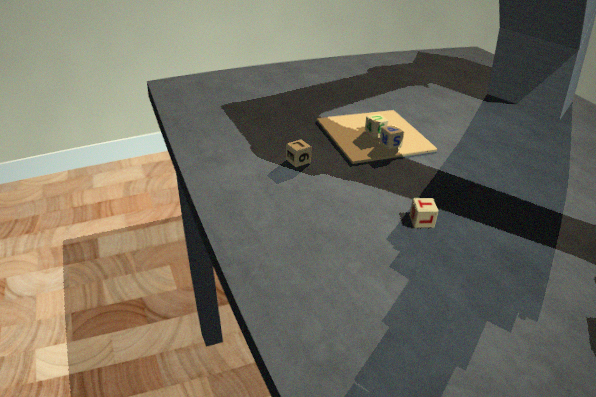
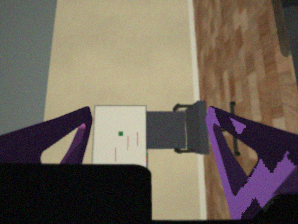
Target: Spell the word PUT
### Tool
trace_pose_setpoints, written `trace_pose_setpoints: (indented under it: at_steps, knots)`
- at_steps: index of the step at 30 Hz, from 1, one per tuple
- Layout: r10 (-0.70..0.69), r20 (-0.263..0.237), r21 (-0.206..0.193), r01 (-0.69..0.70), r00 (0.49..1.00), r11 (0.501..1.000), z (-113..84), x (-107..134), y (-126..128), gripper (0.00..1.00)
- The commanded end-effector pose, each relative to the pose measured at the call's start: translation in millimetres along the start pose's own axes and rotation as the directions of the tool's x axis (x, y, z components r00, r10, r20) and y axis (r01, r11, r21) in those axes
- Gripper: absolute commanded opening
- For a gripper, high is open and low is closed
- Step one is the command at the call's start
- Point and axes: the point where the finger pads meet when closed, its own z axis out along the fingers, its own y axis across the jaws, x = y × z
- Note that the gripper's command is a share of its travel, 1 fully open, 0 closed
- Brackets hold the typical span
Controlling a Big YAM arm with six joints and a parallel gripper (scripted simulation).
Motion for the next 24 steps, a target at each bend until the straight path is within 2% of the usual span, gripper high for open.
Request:
trace_pose_setpoints:
  at_steps: [1, 17, 18, 21, 23, 24]
  knots:
    - [0.006, 0.001, -0.009, -0.006, 1.0, 1.0, 1.4, 0.3, 6.2, 1.0]
    - [0.006, 0.001, -0.009, -0.006, 1.0, 1.0, 1.4, 0.3, 6.2, 1.0]
    - [0.008, 0.011, -0.029, -0.008, 1.0, 1.0, 7.2, -2.1, 17.4, 1.0]
    - [-0.062, 0.023, 0.012, 0.062, 0.998, 0.998, 11.8, -28.4, 8.8, 1.0]
    - [-0.158, 0.026, 0.079, 0.156, 0.987, 0.985, 14.9, -59.4, -8.9, 1.0]
    - [-0.158, 0.027, 0.079, 0.156, 0.987, 0.985, 14.9, -59.6, -8.9, 1.0]
